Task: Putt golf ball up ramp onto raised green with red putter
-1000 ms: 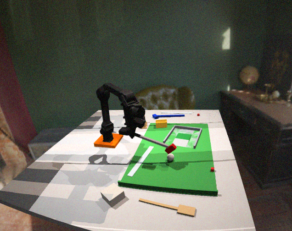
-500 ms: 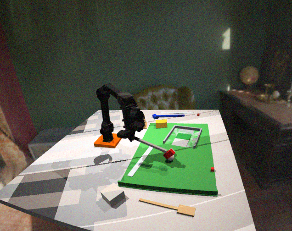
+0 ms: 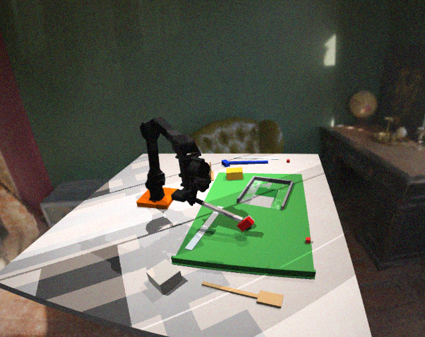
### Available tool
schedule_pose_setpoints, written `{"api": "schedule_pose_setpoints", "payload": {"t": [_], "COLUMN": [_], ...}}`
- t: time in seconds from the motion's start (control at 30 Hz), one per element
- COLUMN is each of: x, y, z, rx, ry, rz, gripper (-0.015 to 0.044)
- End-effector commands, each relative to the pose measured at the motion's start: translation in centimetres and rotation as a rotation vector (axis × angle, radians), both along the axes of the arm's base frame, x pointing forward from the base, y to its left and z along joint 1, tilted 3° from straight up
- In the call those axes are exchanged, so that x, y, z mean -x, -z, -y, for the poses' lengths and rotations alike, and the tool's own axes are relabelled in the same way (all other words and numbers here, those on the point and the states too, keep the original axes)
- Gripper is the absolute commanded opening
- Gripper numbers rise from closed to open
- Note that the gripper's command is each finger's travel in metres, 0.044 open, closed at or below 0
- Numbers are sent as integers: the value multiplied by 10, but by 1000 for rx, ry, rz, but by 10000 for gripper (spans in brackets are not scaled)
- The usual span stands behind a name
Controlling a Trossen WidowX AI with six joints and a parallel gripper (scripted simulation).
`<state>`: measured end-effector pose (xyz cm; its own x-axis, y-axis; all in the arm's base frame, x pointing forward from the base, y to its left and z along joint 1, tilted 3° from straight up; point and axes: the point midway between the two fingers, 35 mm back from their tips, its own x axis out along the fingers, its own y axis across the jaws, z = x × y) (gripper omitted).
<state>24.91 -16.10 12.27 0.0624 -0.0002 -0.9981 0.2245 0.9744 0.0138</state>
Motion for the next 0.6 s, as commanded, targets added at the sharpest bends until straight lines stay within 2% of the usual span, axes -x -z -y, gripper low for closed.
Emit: {"api": "schedule_pose_setpoints", "payload": {"t": [0.0,0.57], "x": [0,-1], "y": [7,19], "z": [0,0], "rx": [1,-1], "ry": [6,0], "rz": [0,-1], "gripper": [0,0]}}
